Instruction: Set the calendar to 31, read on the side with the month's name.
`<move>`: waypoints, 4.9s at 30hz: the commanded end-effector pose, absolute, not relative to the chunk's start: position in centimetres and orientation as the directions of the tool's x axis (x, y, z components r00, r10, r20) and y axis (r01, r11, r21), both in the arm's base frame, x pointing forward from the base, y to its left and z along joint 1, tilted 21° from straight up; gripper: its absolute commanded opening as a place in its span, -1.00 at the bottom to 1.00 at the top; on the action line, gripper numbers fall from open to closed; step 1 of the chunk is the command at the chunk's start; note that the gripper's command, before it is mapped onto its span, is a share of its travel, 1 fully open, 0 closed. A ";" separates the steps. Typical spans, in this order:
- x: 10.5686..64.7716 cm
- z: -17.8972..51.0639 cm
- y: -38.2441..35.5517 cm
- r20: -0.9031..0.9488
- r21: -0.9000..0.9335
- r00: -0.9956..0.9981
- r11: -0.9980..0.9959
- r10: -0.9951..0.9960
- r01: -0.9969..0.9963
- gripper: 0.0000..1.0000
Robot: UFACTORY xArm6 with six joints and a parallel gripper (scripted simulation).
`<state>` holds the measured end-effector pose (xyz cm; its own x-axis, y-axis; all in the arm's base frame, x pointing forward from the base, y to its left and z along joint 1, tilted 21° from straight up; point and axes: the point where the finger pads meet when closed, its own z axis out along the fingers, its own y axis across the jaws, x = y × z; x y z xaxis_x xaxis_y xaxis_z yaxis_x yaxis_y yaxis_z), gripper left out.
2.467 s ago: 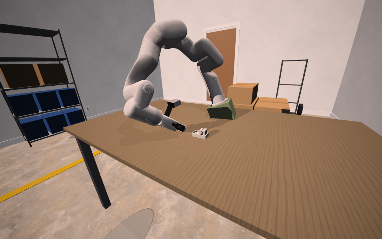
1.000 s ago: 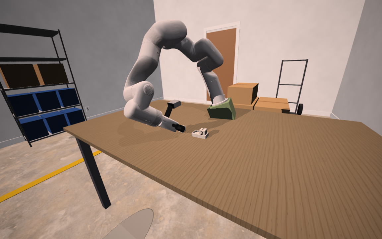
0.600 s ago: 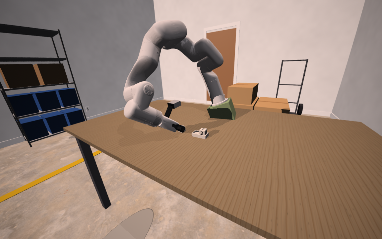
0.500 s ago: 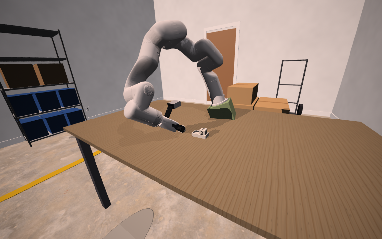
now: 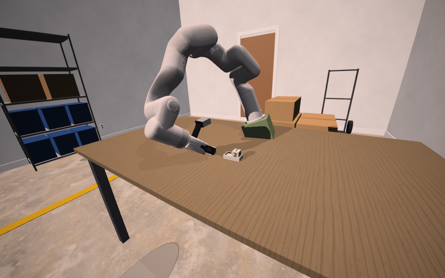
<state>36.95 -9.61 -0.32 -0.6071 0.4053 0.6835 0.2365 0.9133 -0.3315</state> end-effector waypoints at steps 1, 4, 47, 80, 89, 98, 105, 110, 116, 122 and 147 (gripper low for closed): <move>37.1 -0.2 -9.6 0.681 -0.331 -0.610 0.913 0.405 0.237 -0.47; 37.1 -0.2 -9.6 0.681 -0.331 -0.610 0.913 0.405 0.237 -0.47; 37.1 -0.2 -9.6 0.681 -0.331 -0.610 0.913 0.405 0.237 -0.47; 37.1 -0.2 -9.6 0.681 -0.331 -0.610 0.913 0.405 0.237 0.37; 37.1 -0.1 -9.5 0.681 -0.331 -0.610 0.913 0.405 0.237 0.37; 37.0 1.6 -8.9 0.681 -0.331 -0.610 0.913 0.405 0.237 0.37; 36.8 3.2 -8.3 0.681 -0.331 -0.610 0.913 0.405 0.237 0.37; 36.7 4.8 -7.7 0.681 -0.331 -0.610 0.913 0.405 0.237 0.37; 36.6 6.0 -7.2 0.681 -0.331 -0.610 0.913 0.405 0.237 0.37; 36.6 6.2 -7.2 0.681 -0.331 -0.610 0.913 0.405 0.237 0.37; 36.2 6.5 -7.0 0.441 -0.335 -0.816 0.912 0.375 0.238 0.37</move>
<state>36.17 -6.99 6.38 -0.7731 0.3838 0.5049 0.2358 0.9130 -0.3329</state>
